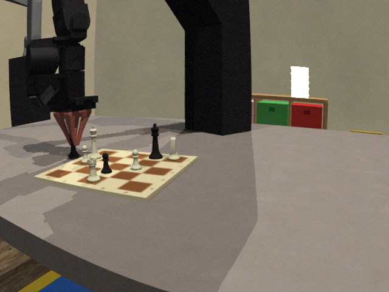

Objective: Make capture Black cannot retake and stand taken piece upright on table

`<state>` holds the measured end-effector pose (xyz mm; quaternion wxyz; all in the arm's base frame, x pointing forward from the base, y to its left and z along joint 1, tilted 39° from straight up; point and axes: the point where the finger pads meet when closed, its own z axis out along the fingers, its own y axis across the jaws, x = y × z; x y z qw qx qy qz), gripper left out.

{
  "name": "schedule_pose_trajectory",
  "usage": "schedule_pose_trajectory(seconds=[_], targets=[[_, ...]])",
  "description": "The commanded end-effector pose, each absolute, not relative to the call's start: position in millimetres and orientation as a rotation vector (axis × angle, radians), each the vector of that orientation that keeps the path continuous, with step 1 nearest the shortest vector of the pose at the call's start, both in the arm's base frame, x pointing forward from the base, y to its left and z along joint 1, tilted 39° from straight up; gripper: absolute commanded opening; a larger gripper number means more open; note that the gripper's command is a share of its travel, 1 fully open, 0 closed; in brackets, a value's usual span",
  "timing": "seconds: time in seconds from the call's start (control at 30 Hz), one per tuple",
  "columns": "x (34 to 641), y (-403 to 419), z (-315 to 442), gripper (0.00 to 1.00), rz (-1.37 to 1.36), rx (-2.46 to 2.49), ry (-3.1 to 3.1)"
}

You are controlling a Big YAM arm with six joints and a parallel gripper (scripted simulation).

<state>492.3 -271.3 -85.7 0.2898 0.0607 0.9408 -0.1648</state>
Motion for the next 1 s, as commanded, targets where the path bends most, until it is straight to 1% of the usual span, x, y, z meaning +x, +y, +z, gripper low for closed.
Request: schedule_pose_trajectory(seconds=[0.0,0.97], targets=[[496.6,-273.5,-87.9,0.00,-0.451,0.145,2.500],[495.0,-273.1,-90.3,0.00,-0.450,0.146,2.504]])
